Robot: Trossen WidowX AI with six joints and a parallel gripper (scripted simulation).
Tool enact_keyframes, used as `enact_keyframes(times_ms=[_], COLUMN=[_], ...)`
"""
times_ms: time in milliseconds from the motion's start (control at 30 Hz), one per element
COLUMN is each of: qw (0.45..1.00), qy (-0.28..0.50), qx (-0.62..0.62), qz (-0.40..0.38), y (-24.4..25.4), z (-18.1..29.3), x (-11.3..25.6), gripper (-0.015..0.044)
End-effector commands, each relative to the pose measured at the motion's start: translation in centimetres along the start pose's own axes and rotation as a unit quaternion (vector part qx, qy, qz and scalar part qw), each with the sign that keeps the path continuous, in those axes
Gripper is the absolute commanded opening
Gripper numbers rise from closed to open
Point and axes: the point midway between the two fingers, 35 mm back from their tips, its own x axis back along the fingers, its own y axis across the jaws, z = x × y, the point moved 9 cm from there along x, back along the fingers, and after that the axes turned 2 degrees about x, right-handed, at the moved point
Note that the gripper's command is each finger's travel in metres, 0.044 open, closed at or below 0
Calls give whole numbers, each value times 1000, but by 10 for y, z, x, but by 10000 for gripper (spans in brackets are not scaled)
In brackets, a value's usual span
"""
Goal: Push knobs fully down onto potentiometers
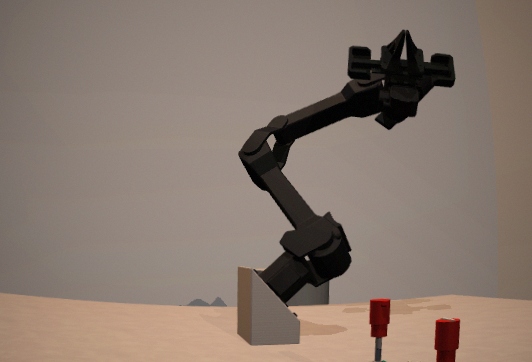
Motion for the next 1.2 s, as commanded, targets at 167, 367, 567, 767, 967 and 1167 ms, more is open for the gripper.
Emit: enact_keyframes(times_ms=[167, 367, 567, 767, 967, 1167], qw=[999, 997, 994, 989, 981, 970], qy=[-43, -74, -109, -145, -180, -215], qx=[0, -3, -9, -19, -34, -51], qz=[2, -5, -19, -38, -67, -100], y=[-40, -62, -81, -98, -111, -122], z=[-17, -30, -44, -60, -77, -94], x=[-9, -17, -28, -41, -56, -73], gripper=[0, 0, 0, 0, 0, 0])
